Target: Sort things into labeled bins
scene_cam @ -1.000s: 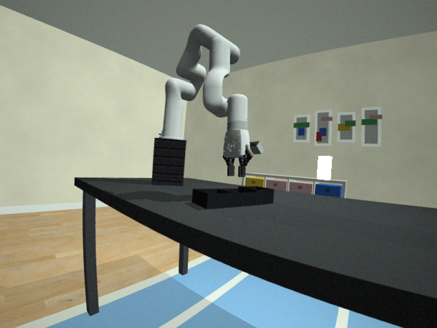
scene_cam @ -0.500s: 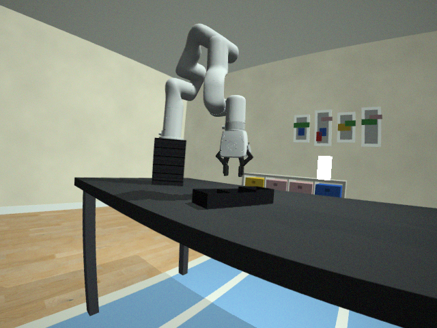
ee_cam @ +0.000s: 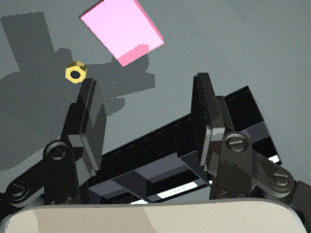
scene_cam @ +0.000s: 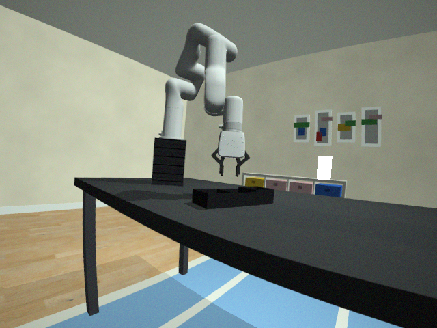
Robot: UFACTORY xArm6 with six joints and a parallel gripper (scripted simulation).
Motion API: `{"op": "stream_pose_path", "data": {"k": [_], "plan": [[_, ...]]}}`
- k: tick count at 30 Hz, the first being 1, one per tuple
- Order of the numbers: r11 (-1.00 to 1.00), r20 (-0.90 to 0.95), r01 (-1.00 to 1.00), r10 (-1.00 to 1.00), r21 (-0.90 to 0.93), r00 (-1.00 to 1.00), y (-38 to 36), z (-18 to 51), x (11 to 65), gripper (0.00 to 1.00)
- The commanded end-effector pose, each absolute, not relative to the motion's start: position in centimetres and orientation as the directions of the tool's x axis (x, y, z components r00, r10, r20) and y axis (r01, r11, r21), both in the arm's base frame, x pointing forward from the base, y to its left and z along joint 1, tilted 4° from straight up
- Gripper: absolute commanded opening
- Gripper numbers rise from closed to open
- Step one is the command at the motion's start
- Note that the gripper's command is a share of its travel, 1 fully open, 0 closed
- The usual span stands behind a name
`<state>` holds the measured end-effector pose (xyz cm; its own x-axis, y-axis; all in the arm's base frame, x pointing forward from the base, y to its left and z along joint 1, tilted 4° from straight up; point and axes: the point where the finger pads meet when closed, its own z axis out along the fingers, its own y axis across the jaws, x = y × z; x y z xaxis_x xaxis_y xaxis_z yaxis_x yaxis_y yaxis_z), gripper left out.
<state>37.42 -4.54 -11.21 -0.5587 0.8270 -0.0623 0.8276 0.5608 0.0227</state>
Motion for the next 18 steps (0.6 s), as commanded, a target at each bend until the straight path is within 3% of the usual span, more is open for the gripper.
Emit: {"op": "stream_pose_path", "data": {"k": [1,13,18], "plan": [[0.683,-0.07,0.73,0.729,0.012,-0.681,-4.5,-11.2,36.9,0.56],[0.898,-0.07,0.438,0.436,-0.025,-0.897,-4.6,-11.3,35.6,0.56],[0.899,-0.07,0.437,0.434,-0.025,-0.898,-4.6,-11.3,35.6,0.56]]}}
